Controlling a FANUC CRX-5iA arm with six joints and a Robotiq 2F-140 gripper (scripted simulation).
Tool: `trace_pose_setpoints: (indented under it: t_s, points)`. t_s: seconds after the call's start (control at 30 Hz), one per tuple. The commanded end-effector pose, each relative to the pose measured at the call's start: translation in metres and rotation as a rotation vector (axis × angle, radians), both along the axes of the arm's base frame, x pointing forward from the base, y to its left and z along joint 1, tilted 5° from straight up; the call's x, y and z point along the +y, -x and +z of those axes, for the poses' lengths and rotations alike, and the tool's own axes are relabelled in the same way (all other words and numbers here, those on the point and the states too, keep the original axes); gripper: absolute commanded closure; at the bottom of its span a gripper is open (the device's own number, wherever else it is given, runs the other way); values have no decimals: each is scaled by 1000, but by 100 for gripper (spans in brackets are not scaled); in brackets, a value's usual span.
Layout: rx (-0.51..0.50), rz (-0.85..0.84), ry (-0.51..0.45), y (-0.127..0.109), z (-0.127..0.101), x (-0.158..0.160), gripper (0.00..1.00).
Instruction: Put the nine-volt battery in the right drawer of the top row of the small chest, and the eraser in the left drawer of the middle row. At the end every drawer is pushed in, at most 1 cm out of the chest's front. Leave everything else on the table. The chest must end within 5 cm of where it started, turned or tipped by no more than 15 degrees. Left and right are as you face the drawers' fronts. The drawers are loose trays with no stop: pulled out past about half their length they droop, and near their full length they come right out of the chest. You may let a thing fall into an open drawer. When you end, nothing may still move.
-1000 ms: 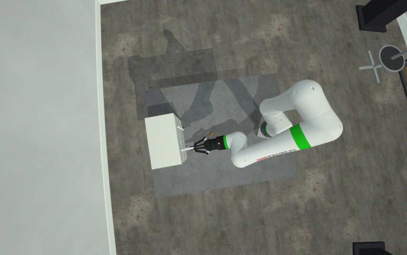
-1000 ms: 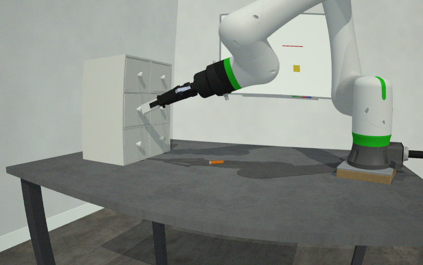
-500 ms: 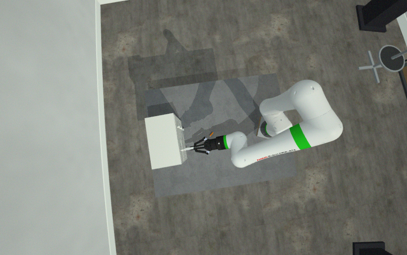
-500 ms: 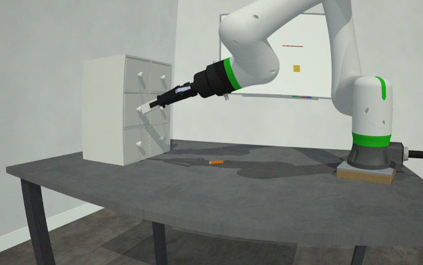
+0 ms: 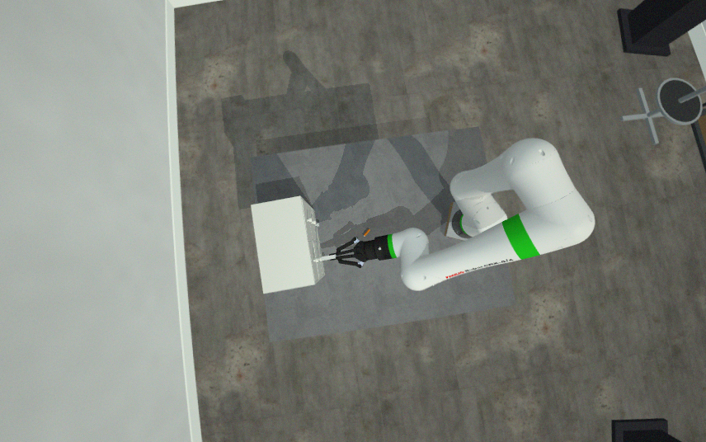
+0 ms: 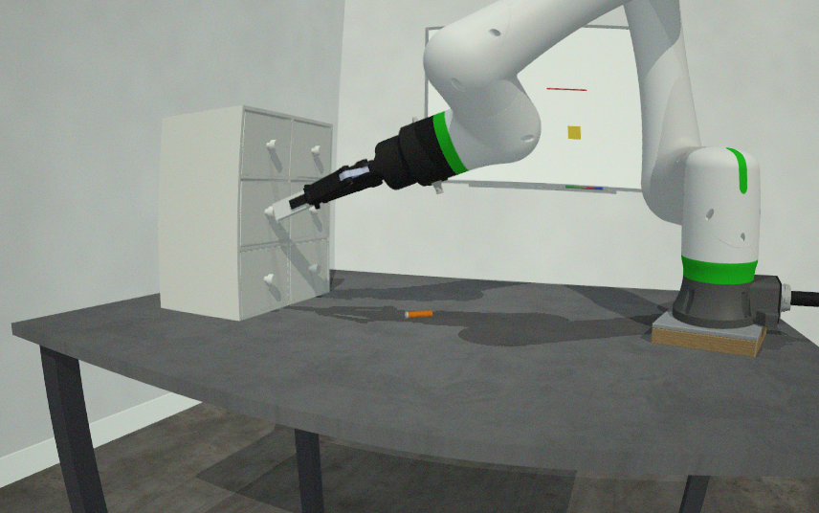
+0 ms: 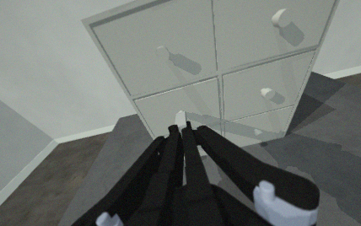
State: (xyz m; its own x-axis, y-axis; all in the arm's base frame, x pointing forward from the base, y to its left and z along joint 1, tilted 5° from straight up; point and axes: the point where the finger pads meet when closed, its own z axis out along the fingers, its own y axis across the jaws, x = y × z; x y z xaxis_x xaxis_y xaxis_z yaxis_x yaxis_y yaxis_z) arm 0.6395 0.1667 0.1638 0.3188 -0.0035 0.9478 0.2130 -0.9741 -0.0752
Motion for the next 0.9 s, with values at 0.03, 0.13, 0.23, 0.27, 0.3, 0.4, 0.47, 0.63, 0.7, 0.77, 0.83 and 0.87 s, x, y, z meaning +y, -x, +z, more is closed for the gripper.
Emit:
trace_pose_setpoints:
  t_s: [0.03, 0.13, 0.23, 0.27, 0.3, 0.4, 0.47, 0.63, 0.7, 0.77, 0.83, 0.87]
  points:
    - [0, 0, 0, 0, 0, 0, 100]
    - [0, 0, 0, 0, 0, 0, 100]
    - [0, 0, 0, 0, 0, 0, 100]
    - [0, 0, 0, 0, 0, 0, 100]
    - [0, 0, 0, 0, 0, 0, 100]
    - [0, 0, 0, 0, 0, 0, 100]
    - [0, 0, 0, 0, 0, 0, 100]
    - [0, 0, 0, 7, 0, -1, 100]
    - [0, 0, 0, 15, 0, -3, 100]
    - [0, 0, 0, 15, 0, -3, 100]
    - [0, 0, 0, 25, -1, -5, 100]
    - [0, 0, 0, 30, -1, -7, 100]
